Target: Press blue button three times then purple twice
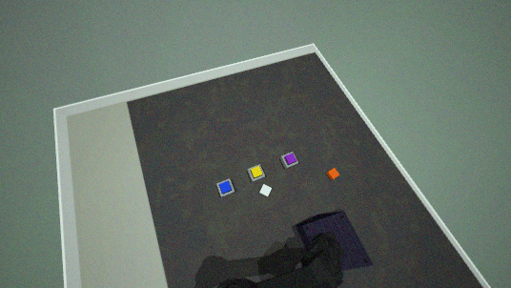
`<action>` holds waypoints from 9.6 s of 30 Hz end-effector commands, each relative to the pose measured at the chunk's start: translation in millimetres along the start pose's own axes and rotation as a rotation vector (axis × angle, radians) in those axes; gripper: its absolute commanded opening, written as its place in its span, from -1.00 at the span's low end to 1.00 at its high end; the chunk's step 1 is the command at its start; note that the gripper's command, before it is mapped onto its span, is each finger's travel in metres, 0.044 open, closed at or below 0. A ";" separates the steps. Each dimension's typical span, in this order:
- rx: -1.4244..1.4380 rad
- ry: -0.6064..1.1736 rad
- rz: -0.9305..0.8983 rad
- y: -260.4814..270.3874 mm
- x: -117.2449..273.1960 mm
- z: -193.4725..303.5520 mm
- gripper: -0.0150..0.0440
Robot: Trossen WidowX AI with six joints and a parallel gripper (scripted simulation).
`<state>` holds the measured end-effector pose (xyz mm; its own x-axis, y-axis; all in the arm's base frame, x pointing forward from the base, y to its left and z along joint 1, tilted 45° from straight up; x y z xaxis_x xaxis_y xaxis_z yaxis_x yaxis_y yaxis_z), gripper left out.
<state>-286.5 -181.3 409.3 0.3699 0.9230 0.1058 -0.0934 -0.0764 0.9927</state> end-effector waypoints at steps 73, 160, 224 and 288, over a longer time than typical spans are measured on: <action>1.432 3.123 -0.270 -314.7 441.0 412.3 0.06; 1.431 3.123 -0.271 -334.1 456.9 407.3 -0.42; 1.429 3.124 -0.270 -339.5 461.4 405.3 -0.42; 1.454 3.113 -0.273 -472.4 245.9 463.0 -0.42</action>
<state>277.9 -122.5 20.3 -0.1380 -0.6740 0.7257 -0.0445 0.7362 0.6753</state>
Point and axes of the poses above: the point midway between the two fingers, 35 mm back from their tips, its own x axis back along the fingers, its own y axis across the jaws, z = x × y, the point moved 3 cm from there along x, back along the fingers, and after that the axes turned 6 degrees about x, right-handed, at the moved point
